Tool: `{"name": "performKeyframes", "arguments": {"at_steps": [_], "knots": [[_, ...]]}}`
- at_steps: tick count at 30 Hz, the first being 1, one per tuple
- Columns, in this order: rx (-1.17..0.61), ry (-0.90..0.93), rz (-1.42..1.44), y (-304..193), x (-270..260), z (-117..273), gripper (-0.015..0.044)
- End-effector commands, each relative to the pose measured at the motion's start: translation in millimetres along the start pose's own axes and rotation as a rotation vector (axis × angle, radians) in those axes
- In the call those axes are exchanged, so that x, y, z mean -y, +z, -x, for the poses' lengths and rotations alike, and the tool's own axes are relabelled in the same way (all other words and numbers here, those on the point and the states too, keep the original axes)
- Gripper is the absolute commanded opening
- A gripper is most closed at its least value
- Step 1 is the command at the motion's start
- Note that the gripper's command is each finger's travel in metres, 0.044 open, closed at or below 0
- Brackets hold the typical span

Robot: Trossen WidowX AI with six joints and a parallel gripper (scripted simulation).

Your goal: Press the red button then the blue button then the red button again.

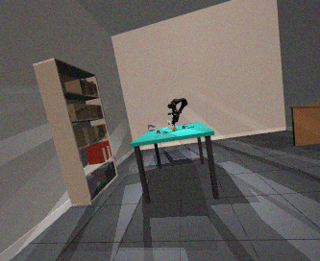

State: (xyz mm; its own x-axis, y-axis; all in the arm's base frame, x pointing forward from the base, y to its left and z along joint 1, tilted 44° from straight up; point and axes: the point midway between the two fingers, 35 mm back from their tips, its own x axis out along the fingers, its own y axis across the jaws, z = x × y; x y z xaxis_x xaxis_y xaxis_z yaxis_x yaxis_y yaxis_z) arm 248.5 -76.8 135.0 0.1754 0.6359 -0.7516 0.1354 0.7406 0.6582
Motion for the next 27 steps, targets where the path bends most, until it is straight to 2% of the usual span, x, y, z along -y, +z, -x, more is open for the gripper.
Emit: {"name": "performKeyframes", "arguments": {"at_steps": [1,7,13,19,27], "knots": [[-0.004,0.021,-0.011,-34.5,-50.4,-7.5,0.0020],[-0.011,0.045,-0.007,-77.5,-91.7,-18.1,0.0020],[-0.011,0.044,-0.007,-77.3,-91.6,-20.2,0.0020],[-0.009,0.046,-0.006,-77.9,-94.9,-77.3,0.0020],[-0.009,0.046,-0.005,-78.0,-95.2,-83.4,0.0020]]}}
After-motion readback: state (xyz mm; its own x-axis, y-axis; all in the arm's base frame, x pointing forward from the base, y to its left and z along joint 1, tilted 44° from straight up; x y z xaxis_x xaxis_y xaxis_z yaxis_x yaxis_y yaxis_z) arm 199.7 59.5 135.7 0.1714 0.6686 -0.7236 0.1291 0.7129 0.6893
